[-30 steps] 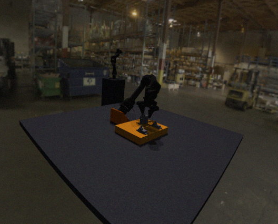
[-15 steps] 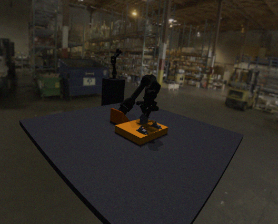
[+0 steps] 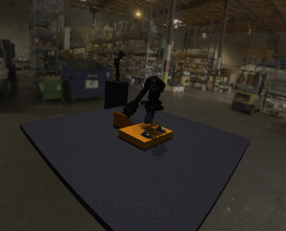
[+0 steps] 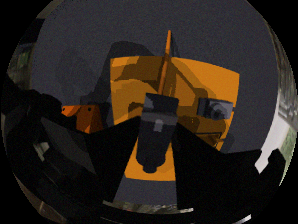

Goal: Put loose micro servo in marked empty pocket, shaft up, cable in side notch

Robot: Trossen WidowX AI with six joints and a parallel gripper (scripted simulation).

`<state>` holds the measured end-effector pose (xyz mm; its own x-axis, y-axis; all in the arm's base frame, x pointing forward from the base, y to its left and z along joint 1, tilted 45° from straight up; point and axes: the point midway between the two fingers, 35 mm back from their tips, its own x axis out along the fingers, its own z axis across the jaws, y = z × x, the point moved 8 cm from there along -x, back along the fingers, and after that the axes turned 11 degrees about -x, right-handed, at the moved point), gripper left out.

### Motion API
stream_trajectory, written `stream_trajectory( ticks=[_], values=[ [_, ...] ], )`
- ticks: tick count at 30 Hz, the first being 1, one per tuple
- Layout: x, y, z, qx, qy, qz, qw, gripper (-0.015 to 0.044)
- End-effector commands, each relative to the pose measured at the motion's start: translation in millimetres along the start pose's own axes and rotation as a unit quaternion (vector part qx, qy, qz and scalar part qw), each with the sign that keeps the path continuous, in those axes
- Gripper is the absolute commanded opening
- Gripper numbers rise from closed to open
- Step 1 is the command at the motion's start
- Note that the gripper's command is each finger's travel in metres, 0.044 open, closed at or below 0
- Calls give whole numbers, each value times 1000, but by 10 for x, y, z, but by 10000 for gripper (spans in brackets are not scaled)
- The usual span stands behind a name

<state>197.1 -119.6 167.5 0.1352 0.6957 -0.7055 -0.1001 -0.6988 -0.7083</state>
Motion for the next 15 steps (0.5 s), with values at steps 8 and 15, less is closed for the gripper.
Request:
stream_trajectory(
  ticks=[8, 15],
  values=[
    [-28, 29, -60, -4, 1, 4, 1000, 0],
    [-28, 119, -131, -5, 2, 5, 1000, 0]
  ],
)
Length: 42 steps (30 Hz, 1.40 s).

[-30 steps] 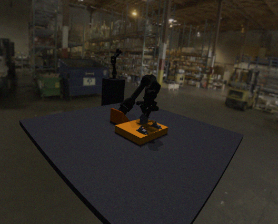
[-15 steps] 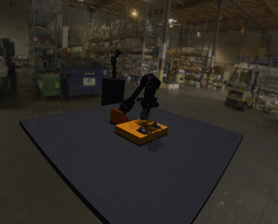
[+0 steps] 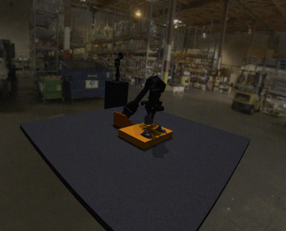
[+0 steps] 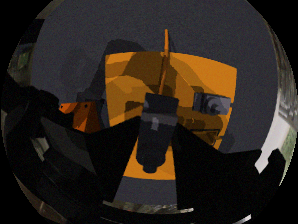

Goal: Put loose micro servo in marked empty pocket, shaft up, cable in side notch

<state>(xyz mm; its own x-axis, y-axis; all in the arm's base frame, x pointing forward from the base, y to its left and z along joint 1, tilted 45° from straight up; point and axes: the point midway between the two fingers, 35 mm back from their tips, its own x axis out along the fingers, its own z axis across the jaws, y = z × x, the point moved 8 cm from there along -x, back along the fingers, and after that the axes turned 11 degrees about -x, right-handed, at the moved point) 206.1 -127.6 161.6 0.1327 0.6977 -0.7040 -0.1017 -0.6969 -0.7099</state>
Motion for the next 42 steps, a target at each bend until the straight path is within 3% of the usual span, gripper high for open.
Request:
stream_trajectory(
  ticks=[1, 13, 20, 31, 42],
  values=[
    [-27, 56, -29, -5, 3, 6, 1000, 0],
    [-36, 649, 3, -6, 3, 7, 1000, 0],
    [-36, 685, 6, 11, 3, 7, 1000, 0],
    [-36, 685, 6, 188, 4, 6, 982, 0],
    [-37, 685, 6, 368, 6, 6, 930, 0]
  ],
)
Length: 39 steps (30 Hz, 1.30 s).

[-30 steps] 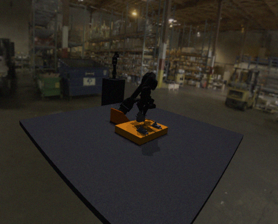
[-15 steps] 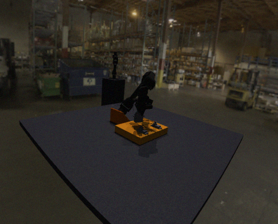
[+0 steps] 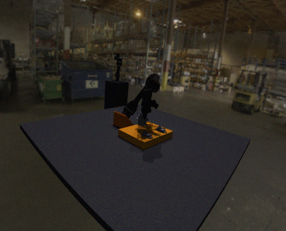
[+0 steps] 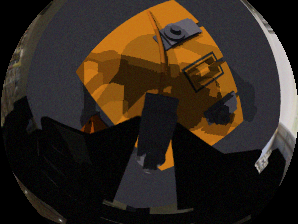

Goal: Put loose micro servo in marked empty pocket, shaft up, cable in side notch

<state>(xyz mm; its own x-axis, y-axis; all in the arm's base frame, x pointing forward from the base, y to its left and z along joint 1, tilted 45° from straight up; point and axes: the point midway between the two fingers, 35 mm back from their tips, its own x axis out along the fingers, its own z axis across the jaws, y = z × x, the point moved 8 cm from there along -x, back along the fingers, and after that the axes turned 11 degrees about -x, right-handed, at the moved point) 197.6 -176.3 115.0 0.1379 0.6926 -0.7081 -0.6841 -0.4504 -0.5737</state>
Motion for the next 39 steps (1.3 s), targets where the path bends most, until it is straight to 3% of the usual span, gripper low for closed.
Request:
stream_trajectory(
  ticks=[1, 19, 39],
  values=[
    [-14, 0, -10, 65, 3, 3, 998, 0],
    [-14, 0, -10, 354, 4, 2, 935, 0],
    [-20, -308, -446, 356, 5, 1, 934, 0]
  ],
)
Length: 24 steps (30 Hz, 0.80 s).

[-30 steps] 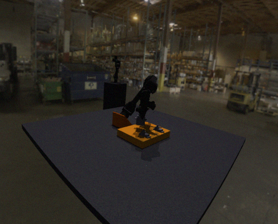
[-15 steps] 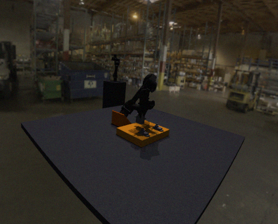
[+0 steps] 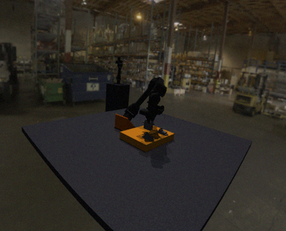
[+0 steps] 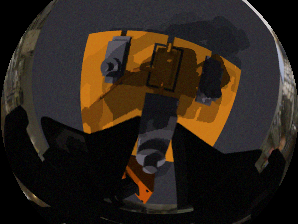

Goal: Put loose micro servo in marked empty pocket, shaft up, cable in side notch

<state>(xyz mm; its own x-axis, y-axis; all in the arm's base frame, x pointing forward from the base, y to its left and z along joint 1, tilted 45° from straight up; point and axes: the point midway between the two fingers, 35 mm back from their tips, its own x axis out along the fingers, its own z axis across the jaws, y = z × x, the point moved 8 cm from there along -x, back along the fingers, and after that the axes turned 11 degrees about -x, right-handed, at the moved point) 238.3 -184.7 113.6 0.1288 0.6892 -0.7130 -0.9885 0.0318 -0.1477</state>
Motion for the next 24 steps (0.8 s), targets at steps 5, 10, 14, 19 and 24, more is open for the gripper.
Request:
stream_trajectory(
  ticks=[5, 10, 14, 19, 24],
  values=[
    [-32, -308, -67, 0, 2, -6, 1000, 0],
    [-34, -486, -107, 0, 2, -6, 1000, 0],
    [-36, -618, -136, 11, 2, -6, 1000, 0],
    [-34, -669, -147, 20, 2, -6, 1000, 0],
    [13, -670, -147, 20, 2, -6, 1000, 0]
  ],
)
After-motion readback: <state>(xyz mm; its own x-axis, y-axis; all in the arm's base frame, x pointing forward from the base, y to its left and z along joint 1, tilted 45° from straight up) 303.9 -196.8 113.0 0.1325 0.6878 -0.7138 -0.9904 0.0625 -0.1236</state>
